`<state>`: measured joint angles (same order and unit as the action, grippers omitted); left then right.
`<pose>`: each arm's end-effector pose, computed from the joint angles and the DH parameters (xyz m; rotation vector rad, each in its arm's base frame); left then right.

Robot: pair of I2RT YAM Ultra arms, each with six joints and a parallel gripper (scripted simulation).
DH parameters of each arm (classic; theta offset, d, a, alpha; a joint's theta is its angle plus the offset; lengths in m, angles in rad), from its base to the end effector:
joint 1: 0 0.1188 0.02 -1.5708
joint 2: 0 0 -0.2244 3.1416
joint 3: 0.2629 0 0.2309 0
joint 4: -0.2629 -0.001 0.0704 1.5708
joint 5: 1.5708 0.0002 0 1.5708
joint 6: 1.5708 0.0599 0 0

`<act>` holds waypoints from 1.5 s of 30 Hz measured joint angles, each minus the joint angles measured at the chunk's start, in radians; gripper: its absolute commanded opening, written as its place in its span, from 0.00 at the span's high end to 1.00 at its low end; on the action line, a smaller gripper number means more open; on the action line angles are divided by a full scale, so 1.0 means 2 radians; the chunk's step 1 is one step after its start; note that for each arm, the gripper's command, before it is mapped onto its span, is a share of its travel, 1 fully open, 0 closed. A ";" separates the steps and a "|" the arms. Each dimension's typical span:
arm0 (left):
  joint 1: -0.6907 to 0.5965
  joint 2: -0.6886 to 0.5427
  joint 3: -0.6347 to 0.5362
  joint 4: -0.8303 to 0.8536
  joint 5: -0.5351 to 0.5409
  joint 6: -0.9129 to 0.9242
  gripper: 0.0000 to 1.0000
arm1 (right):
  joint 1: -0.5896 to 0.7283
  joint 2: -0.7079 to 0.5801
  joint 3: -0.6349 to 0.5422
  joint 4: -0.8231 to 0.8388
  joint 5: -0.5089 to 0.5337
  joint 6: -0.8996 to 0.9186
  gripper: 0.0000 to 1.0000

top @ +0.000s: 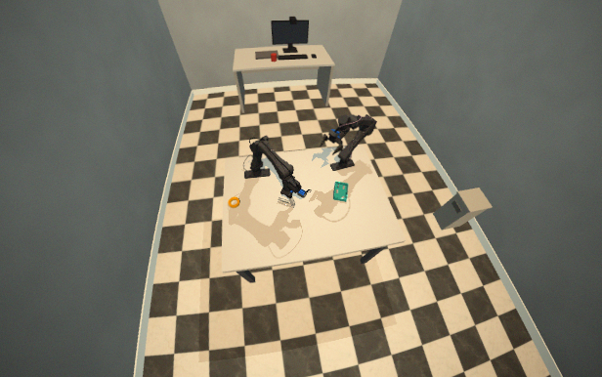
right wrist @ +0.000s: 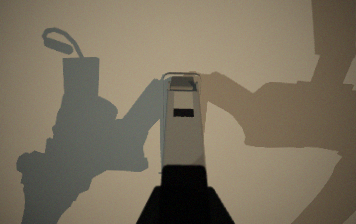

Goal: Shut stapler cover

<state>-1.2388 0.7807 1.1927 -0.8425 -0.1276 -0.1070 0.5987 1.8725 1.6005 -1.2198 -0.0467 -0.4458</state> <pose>0.0599 -0.1473 0.3666 1.0397 1.7952 -0.7248 0.2685 0.1878 0.2011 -1.5315 2.6553 0.0806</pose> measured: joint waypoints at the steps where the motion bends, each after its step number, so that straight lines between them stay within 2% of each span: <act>1: 0.000 0.000 0.000 0.000 0.000 0.000 0.00 | 0.000 0.000 0.000 0.000 0.000 0.000 0.80; 3: 0.000 0.000 0.000 0.000 0.000 0.000 0.00 | 0.000 0.000 0.000 0.000 0.000 0.000 1.00; 11: 0.000 0.000 0.000 0.000 0.000 0.000 0.00 | 0.000 -0.014 -0.021 0.018 -0.001 -0.002 1.00; 24: 0.000 0.000 0.000 0.000 0.000 0.000 0.00 | -0.030 -0.102 -0.154 0.134 -0.044 -0.023 1.00; 45: 0.000 0.000 0.000 0.000 0.000 0.000 0.00 | -0.080 -0.201 -0.318 0.293 -0.120 -0.051 1.00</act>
<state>-1.2388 0.7807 1.1927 -0.8425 -0.1276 -0.1070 0.4377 1.4708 0.9653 -0.6338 -0.2867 -0.5476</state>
